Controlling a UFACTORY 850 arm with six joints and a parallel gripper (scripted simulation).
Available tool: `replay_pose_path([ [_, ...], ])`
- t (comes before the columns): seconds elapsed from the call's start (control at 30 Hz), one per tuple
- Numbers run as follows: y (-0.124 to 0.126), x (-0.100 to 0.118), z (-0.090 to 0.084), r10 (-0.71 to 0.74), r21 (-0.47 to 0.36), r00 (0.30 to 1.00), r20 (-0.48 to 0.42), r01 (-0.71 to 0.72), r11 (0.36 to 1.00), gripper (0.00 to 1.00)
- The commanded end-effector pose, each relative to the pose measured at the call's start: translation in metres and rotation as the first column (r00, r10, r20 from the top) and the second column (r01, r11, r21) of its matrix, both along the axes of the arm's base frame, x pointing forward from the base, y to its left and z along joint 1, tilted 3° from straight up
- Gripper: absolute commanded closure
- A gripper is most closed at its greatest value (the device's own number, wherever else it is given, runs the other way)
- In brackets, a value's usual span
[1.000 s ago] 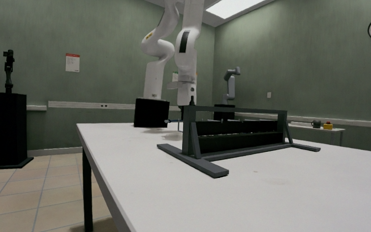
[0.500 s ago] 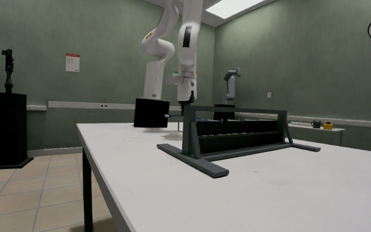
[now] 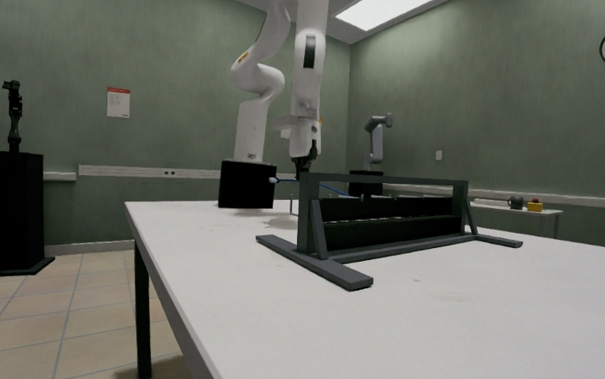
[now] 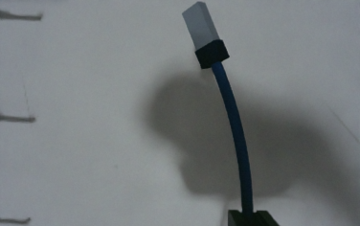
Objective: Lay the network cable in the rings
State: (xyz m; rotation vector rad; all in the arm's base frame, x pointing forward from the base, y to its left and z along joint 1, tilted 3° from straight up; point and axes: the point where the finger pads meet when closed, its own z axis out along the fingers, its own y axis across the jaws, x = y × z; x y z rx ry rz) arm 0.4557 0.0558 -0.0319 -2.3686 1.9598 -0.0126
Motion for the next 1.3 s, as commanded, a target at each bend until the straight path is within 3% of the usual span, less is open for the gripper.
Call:
replay_pose_path([
  [0.0,0.0,0.001,0.01,0.002,0.013,0.999,-0.04,-0.002,1.0,1.0],
  [0.6,-0.002,0.001,0.035,0.002,0.013,0.999,-0.04,-0.002,1.0,1.0],
  [1.03,-0.002,0.001,0.038,0.002,0.013,0.999,-0.04,-0.001,1.0,1.0],
  [1.1,-0.002,0.009,0.038,0.001,0.017,0.999,-0.04,-0.001,1.0,1.0],
  [1.2,-0.001,0.047,0.037,-0.002,0.036,0.999,-0.037,0.003,0.999,1.0],
  [1.27,-0.001,0.057,0.036,-0.003,0.04,0.999,-0.037,0.004,0.999,1.0],
])
